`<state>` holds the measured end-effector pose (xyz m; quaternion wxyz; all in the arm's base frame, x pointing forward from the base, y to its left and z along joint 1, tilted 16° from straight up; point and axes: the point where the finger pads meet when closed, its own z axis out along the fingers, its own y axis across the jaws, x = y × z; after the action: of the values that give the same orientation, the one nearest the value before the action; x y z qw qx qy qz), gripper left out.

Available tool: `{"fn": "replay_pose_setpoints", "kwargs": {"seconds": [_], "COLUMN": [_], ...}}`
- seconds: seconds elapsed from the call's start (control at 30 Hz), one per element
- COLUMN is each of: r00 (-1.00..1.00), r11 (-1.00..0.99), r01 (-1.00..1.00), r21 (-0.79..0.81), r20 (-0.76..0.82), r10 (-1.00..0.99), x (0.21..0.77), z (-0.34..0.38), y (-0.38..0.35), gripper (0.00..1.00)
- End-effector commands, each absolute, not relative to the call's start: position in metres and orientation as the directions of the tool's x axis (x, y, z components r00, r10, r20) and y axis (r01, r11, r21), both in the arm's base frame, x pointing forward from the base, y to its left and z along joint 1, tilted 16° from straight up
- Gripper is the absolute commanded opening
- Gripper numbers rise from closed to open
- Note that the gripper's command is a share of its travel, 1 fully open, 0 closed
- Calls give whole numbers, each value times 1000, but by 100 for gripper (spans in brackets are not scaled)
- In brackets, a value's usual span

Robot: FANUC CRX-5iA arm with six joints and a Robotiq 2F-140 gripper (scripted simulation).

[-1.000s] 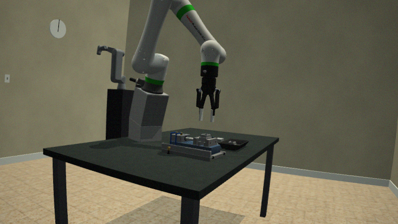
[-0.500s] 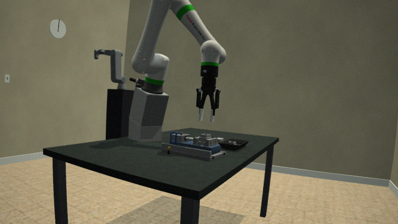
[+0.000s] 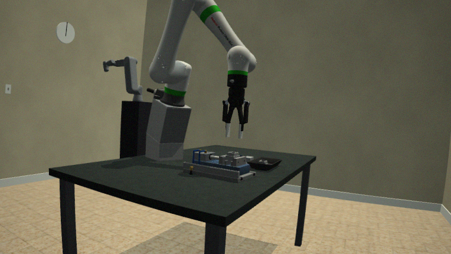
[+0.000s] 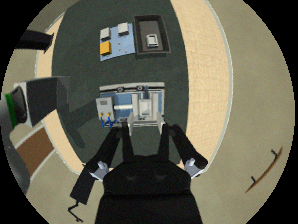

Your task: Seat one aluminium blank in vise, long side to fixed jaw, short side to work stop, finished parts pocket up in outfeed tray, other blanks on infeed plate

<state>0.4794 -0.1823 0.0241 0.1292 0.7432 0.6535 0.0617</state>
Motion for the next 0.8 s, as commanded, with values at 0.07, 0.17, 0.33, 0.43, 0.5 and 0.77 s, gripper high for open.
{"fn": "replay_pose_setpoints", "kwargs": {"seconds": [0.07,0.17,0.33,0.43,0.5,0.77], "r00": [138,138,138,138,138,138], "r11": [-112,-112,-112,-112,-112,-112], "r01": [955,955,955,955,955,955], "r21": [273,273,273,273,273,273], "r20": [-77,-77,-77,-77,-77,-77], "r10": [987,987,987,987,987,987], "x": [480,480,482,483,484,487], "z": [23,21,16,12,10,-2], "y": [-183,-183,-183,-184,-184,-185], "gripper": [40,40,40,40,40,40]}}
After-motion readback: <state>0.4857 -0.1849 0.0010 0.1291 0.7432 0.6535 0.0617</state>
